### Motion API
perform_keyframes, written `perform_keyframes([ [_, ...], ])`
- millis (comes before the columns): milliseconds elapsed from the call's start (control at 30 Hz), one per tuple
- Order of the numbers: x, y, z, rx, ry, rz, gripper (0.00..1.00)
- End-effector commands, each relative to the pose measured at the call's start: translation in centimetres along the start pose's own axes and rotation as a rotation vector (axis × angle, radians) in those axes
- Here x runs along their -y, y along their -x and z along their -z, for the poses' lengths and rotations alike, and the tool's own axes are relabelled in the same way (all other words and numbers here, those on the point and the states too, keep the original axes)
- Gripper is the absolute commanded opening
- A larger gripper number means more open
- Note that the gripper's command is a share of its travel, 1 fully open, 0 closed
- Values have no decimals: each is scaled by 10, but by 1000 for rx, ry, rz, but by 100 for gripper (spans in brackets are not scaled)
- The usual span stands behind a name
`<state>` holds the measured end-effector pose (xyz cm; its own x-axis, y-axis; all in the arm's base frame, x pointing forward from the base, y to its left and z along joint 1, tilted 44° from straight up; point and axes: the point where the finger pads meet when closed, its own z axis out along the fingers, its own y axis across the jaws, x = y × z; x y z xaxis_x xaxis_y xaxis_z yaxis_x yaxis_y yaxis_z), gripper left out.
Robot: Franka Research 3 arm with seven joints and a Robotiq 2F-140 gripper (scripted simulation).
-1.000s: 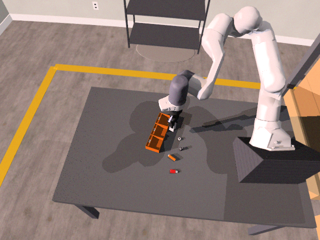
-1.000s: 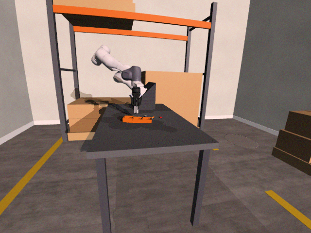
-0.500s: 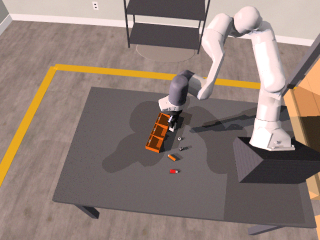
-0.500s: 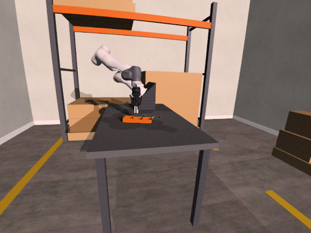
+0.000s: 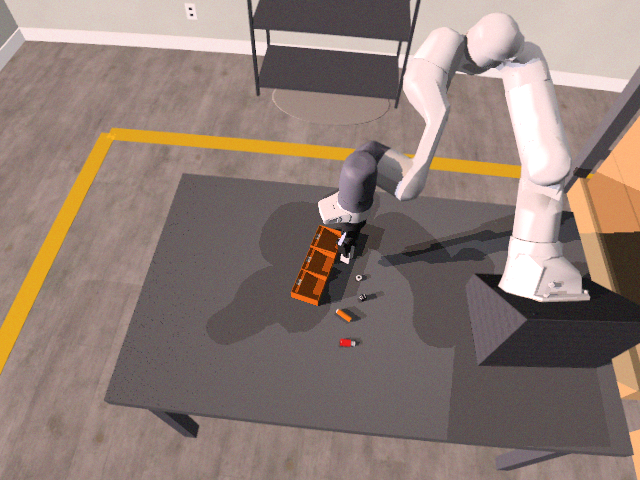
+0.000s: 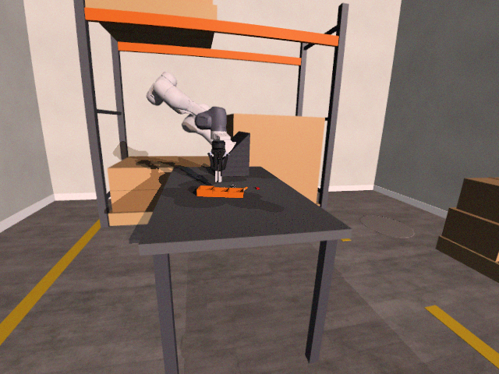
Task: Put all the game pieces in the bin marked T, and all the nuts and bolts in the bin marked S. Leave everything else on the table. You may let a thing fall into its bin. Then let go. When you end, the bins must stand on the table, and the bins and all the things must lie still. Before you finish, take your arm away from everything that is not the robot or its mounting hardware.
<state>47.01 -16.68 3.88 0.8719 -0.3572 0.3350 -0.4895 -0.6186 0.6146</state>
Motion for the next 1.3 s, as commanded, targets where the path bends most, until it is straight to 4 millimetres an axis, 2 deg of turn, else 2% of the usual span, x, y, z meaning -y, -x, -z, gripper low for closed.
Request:
perform_keyframes([
  [0, 3, -4, 5, -10, -8, 3, 7],
  [800, 3, -5, 6, -10, -8, 3, 7],
  [933, 15, -25, 6, -9, -10, -187, 7],
  [1167, 37, -62, 7, -9, -24, -322, 7],
  [1267, 39, -65, 7, -9, -26, -341, 7],
])
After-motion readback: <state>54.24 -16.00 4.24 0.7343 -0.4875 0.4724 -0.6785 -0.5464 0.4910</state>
